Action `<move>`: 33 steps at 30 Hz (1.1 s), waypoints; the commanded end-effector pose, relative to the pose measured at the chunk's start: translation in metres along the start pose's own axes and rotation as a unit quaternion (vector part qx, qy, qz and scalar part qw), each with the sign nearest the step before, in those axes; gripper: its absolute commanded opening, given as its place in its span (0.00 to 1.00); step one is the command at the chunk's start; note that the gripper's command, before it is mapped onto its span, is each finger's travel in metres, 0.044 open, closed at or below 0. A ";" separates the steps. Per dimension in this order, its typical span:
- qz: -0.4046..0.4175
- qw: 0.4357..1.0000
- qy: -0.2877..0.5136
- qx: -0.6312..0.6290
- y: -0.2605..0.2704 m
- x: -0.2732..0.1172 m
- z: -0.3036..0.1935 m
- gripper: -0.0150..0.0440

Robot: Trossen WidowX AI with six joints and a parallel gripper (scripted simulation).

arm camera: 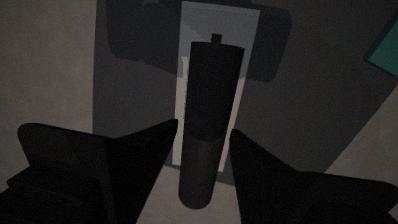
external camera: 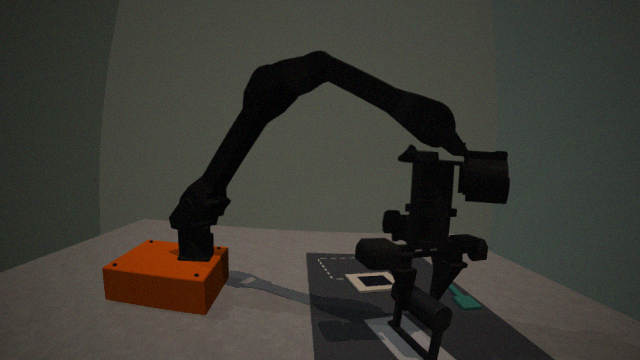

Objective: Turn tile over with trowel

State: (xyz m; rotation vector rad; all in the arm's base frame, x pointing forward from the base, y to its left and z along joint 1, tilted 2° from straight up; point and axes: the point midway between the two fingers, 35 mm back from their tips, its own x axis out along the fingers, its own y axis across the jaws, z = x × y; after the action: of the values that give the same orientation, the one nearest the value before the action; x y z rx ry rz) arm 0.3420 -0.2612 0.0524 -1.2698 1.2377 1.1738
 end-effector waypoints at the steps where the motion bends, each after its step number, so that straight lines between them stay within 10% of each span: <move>1: 0.000 1.000 -0.001 0.004 0.000 0.000 0.000 0.71; 33: -0.007 1.000 0.005 0.001 0.001 -0.056 0.000 0.76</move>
State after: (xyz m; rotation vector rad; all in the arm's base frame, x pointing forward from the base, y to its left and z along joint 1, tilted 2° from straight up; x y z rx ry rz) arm 0.3399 -0.2574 0.1034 -1.2801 1.2355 1.1593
